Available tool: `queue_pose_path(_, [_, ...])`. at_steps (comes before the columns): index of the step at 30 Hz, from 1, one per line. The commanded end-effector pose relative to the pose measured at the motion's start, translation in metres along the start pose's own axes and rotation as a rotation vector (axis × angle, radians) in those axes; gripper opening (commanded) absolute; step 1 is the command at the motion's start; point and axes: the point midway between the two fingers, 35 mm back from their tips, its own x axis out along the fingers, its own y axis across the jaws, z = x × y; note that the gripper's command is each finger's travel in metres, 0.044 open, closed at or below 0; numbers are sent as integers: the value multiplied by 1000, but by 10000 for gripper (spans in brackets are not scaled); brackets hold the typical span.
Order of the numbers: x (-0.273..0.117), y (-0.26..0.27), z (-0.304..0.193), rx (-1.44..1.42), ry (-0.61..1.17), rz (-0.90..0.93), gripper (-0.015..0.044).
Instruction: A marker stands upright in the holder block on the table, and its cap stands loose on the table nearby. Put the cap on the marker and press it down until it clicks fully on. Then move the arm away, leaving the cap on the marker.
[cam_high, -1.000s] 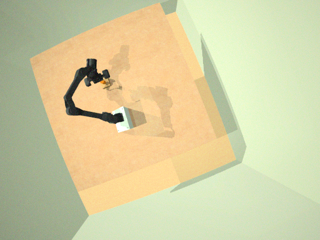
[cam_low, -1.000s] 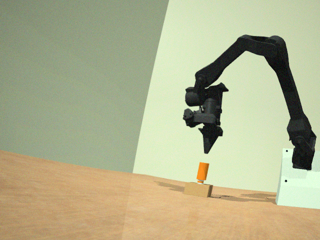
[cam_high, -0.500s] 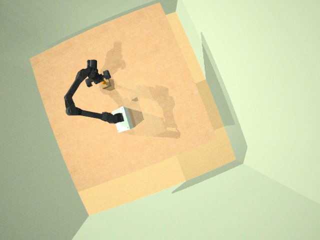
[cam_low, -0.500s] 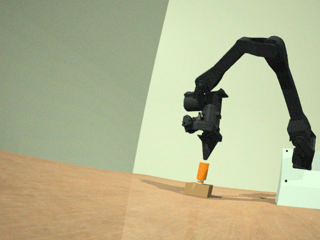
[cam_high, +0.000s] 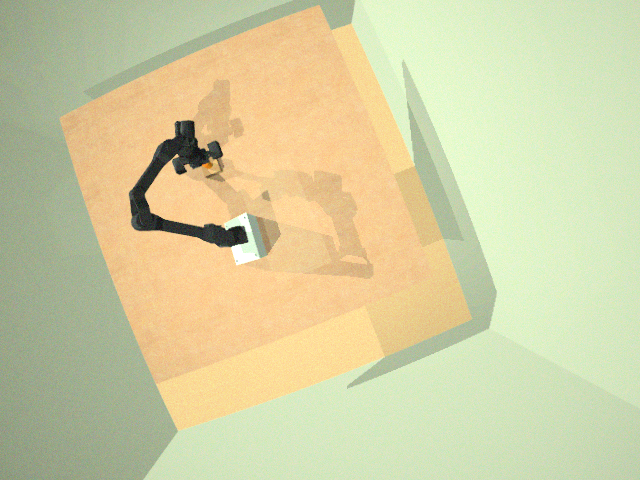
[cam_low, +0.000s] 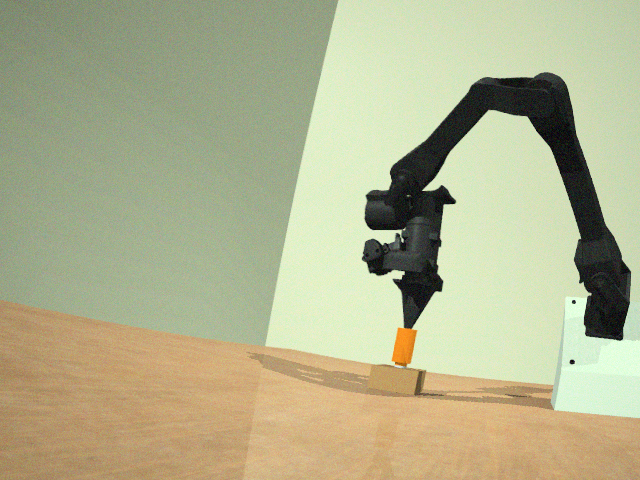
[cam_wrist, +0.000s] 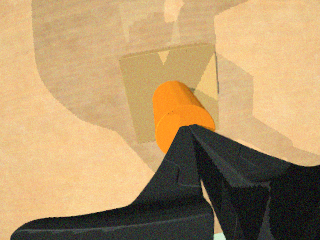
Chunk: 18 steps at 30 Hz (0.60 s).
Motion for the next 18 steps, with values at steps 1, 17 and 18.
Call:
queue_pose_path(1, [-1, 0, 1, 0, -3, -1, 0])
queue_pose_path(17, [-90, -1, 1, 1, 1, -3, 26])
queue_pose_path(18, [-90, -1, 1, 1, 1, -3, 53])
